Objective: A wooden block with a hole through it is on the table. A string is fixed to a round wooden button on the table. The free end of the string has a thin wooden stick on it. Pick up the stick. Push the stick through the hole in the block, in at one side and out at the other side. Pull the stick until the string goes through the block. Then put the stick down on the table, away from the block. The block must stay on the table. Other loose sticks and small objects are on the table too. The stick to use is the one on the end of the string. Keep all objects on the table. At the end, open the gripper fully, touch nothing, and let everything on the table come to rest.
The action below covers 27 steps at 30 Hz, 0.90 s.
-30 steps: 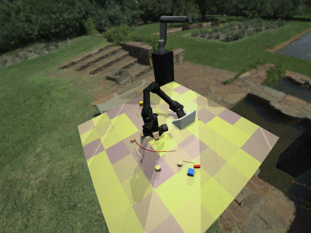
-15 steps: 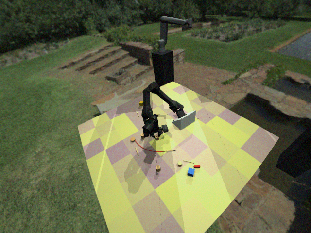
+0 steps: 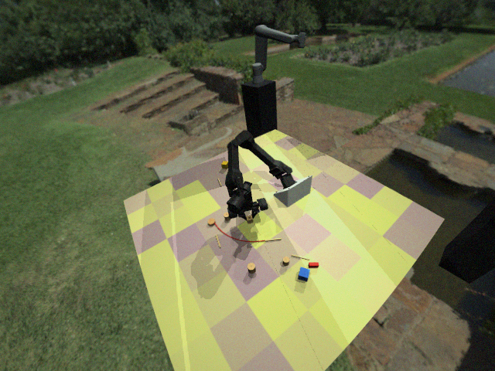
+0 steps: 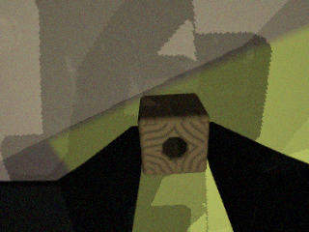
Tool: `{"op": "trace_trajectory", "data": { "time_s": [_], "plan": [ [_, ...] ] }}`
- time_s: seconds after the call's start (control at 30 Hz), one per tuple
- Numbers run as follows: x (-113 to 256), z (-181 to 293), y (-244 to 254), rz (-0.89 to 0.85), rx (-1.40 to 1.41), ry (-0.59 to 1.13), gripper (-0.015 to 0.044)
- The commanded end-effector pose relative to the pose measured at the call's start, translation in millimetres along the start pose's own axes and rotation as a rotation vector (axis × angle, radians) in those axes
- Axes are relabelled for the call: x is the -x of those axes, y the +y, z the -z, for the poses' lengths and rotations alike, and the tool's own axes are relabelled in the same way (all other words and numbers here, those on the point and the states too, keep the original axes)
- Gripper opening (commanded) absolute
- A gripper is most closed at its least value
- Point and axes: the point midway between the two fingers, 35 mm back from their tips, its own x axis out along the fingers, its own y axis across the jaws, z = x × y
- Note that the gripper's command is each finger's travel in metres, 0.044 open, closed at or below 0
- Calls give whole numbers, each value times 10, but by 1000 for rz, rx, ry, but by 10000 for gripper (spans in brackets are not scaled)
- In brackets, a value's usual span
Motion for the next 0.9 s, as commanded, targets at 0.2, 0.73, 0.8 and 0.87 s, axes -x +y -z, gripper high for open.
{"op": "trace_trajectory", "data": {
  "time_s": [0.2, 0.73, 0.8, 0.87],
  "plan": [
    [68, 3, 1, 0, -3, 2, 0],
    [121, -20, -4, 10, -3, 37, 0],
    [110, -41, -7, 18, -4, 69, 0],
    [98, -63, -9, 24, -5, 107, 0]
  ]
}}
